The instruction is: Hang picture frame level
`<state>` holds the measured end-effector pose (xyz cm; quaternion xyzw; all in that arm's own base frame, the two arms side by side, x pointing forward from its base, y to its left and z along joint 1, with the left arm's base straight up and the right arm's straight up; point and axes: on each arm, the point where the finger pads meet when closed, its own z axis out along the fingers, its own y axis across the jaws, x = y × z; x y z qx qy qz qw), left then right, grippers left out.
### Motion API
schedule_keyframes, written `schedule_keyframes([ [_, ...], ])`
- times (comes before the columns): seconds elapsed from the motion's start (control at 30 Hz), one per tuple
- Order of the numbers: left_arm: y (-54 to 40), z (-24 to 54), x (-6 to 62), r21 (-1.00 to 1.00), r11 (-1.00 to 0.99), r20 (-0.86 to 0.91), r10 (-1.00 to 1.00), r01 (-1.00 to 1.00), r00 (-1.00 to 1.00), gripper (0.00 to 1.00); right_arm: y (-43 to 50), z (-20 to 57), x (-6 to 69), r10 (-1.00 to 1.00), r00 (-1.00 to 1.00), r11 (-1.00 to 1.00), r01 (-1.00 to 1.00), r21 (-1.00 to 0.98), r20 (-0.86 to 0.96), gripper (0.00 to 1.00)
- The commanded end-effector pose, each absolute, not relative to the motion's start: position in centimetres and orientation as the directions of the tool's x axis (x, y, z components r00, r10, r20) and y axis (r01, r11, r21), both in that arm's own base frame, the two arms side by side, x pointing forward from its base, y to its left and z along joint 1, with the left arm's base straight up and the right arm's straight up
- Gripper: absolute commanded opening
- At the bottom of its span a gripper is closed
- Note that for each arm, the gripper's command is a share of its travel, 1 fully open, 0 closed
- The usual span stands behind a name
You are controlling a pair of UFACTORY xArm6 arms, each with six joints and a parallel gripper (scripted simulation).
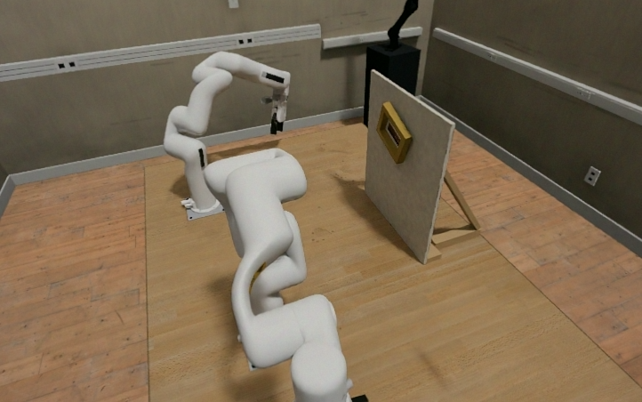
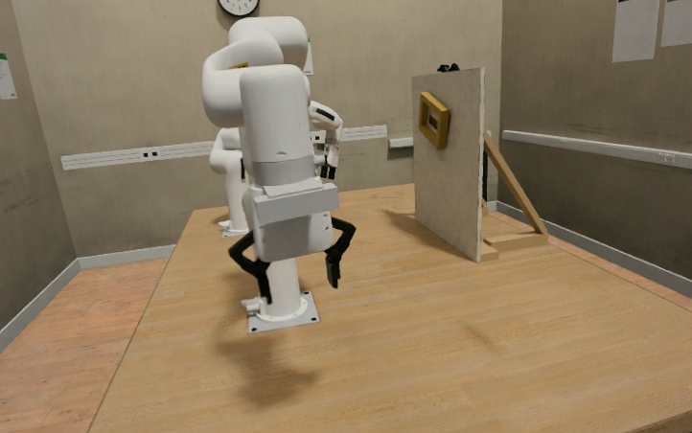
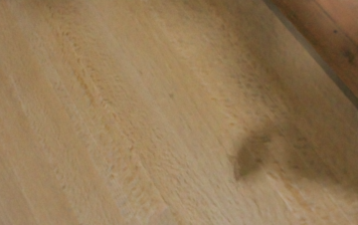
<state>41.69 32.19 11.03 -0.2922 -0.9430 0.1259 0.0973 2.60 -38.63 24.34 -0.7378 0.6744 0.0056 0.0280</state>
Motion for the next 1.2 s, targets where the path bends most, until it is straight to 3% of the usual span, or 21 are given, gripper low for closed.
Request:
schedule_keyframes([
  [0.0,32.29,11.27,41.82,-0.289,0.799,0.108,0.575,0.528,-0.811,1.0,-39.81,24.88,0.93,-1.0,0.027,-0.027,-1.0,-0.005,-0.008,1.0],
  [1.17,32.29,11.27,41.82,-0.289,0.799,0.108,0.575,0.528,-0.811,1.0,-40.0,25.0,0.57,-1.0,0.014,-0.014,-1.0,0.0,0.0,1.0],
])
